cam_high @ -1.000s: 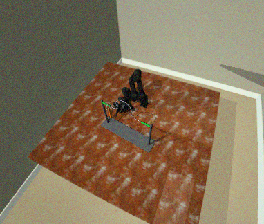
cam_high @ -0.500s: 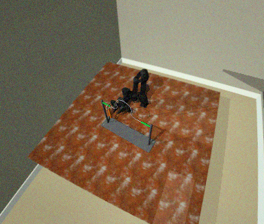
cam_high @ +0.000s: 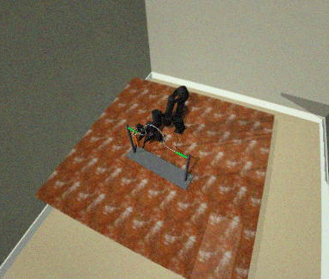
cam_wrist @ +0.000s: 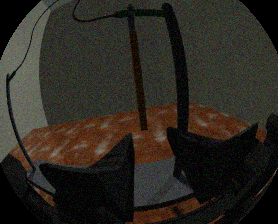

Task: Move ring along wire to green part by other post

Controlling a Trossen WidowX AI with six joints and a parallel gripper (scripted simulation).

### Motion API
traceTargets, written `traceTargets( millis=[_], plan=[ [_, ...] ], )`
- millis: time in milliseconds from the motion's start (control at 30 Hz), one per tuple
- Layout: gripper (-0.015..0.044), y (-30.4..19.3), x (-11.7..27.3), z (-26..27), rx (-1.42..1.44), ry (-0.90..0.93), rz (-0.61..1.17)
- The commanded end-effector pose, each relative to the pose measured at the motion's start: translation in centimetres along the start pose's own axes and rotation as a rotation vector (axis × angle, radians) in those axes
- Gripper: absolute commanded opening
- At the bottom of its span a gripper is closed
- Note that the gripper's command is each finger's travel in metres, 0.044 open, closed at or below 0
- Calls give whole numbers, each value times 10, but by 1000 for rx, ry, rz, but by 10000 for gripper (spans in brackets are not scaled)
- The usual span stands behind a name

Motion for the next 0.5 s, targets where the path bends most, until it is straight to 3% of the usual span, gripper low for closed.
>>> traceTargets(
  millis=[0, 467],
  plan=[
    [160, 3, -7, -2, 10, -1, -6],
    [160, 4, -28, -3, 10, -1, -8]
  ],
)
Point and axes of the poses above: the point midway between the two fingers, 35 mm back from their tips, its own x axis back along the fingers, its own z axis across the jaws, y = z × x, the point moved 6 cm from there along x, back along the fingers, and after that the axes turned 10 degrees about -x, right-handed, at the moved point
